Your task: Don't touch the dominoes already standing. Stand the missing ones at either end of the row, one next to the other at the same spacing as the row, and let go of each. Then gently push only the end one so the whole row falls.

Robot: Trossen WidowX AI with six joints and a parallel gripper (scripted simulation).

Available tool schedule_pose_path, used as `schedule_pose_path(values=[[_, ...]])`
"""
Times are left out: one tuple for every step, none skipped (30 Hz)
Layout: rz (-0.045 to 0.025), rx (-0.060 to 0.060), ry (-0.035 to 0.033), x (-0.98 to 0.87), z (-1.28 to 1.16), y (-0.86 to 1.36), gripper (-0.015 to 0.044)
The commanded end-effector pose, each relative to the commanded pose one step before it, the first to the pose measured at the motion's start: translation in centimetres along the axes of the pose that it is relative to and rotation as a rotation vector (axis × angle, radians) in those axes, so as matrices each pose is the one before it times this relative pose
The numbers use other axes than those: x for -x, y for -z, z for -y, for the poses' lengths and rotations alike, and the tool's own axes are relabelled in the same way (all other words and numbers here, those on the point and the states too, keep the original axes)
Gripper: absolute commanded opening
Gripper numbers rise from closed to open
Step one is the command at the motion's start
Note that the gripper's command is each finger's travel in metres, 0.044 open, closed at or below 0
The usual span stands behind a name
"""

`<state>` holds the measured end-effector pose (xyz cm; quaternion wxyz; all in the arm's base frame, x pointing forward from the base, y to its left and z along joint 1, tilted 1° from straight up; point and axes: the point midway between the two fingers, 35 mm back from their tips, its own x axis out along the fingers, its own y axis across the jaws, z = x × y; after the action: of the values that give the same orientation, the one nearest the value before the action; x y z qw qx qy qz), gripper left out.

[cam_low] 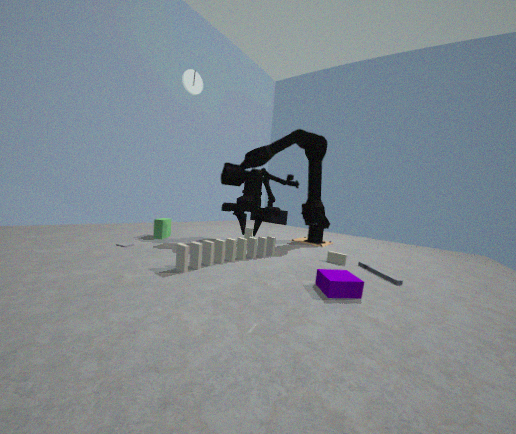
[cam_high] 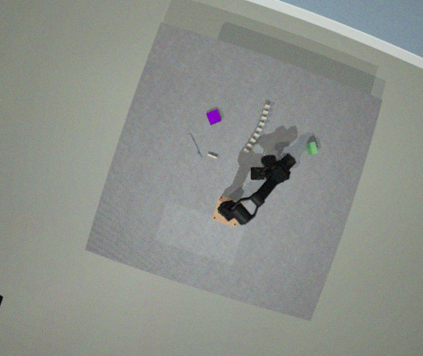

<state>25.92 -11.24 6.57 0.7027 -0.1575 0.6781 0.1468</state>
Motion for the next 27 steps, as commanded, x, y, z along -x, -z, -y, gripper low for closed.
schedule_pose_path(values=[[-0.00281, 0.0028, 0.00258, -0.058, 0.049, 0.027, 0.0107], [0.00000, 0.0000, 0.00000, 0.000, 0.000, 0.000, 0.0107], [0.00000, 0.0000, 0.00000, 0.000, 0.000, 0.000, 0.0107], [0.00000, 0.0000, 0.00000, 0.000, 0.000, 0.000, 0.0107], [0.00000, 0.0000, 0.00000, 0.000, 0.000, 0.000, 0.0107], [0.00000, 0.0000, 0.00000, 0.000, 0.000, 0.000, 0.0107], [0.00000, 0.0000, 0.00000, 0.000, 0.000, 0.000, 0.0107], [0.00000, 0.0000, 0.00000, 0.000, 0.000, 0.000, 0.0107], [0.00009, 0.0000, 0.00001, 0.218, 0.045, -0.041, 0.0107], [0.00026, -0.0001, 0.00001, 0.658, 0.127, -0.115, 0.0107], [0.00040, -0.0002, -0.00001, 1.108, 0.182, -0.165, 0.0107], [0.00044, -0.0003, -0.00006, 1.357, 0.168, -0.155, 0.0107], [0.00038, -0.0003, -0.00012, 1.372, 0.111, -0.106, 0.0107], [0.00033, -0.0003, -0.00018, 1.383, 0.054, -0.056, 0.0107], [0.00028, -0.0003, -0.00024, 1.390, -0.004, -0.006, 0.0107], [0.00023, -0.0003, -0.00030, 1.393, -0.062, 0.044, 0.0107], [0.00017, -0.0003, -0.00036, 1.392, -0.120, 0.094, 0.0107], [0.00012, -0.0003, -0.00042, 1.386, -0.177, 0.144, 0.0107], [0.00006, -0.0002, -0.00040, 1.140, -0.190, 0.157, 0.0107], [0.00002, -0.0001, -0.00026, 0.680, -0.133, 0.110, 0.0107], [0.00000, 0.0000, -0.00009, 0.226, -0.047, 0.039, 0.0107], [0.00000, 0.0000, 0.00000, 0.000, 0.000, 0.000, 0.0107], [0.00000, 0.0000, 0.00000, 0.000, 0.000, 0.000, 0.0107], [0.00000, 0.0000, 0.00000, 0.000, 0.000, 0.000, 0.0107], [0.00000, 0.0000, 0.00000, 0.000, 0.000, 0.000, 0.0107], [0.00000, 0.0000, 0.00000, 0.000, 0.000, 0.000, 0.0107], [0.00000, 0.0000, 0.00000, 0.000, 0.000, 0.000, 0.0107]])
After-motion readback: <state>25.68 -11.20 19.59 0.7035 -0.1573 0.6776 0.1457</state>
